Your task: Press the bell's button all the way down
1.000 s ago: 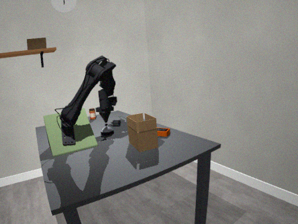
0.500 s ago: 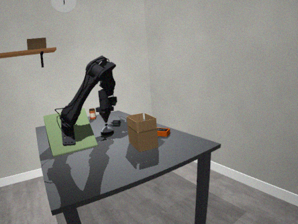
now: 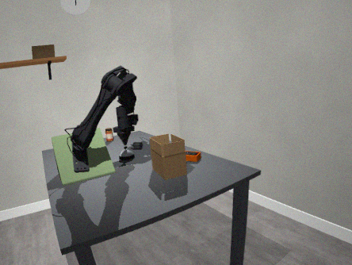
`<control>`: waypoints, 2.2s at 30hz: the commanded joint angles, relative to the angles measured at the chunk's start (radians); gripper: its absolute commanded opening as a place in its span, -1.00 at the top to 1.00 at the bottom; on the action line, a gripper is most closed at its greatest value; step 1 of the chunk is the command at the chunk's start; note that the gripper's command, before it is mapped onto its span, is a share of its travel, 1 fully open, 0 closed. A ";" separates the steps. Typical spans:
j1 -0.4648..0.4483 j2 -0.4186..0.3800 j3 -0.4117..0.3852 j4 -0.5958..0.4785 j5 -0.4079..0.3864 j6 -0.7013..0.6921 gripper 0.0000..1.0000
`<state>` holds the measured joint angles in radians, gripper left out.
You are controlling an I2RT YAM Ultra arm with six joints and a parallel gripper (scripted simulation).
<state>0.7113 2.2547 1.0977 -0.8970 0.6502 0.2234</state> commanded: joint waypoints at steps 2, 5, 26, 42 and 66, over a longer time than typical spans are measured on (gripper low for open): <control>0.010 -0.008 -0.012 0.005 0.005 -0.004 1.00; 0.012 -0.023 -0.022 0.012 0.004 -0.003 1.00; 0.014 -0.020 -0.012 0.013 0.003 -0.001 1.00; 0.014 -0.020 -0.012 0.013 0.003 -0.001 1.00; -0.012 0.002 -0.043 0.063 0.013 -0.030 1.00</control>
<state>0.6933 2.2589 1.0664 -0.8692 0.6609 0.2054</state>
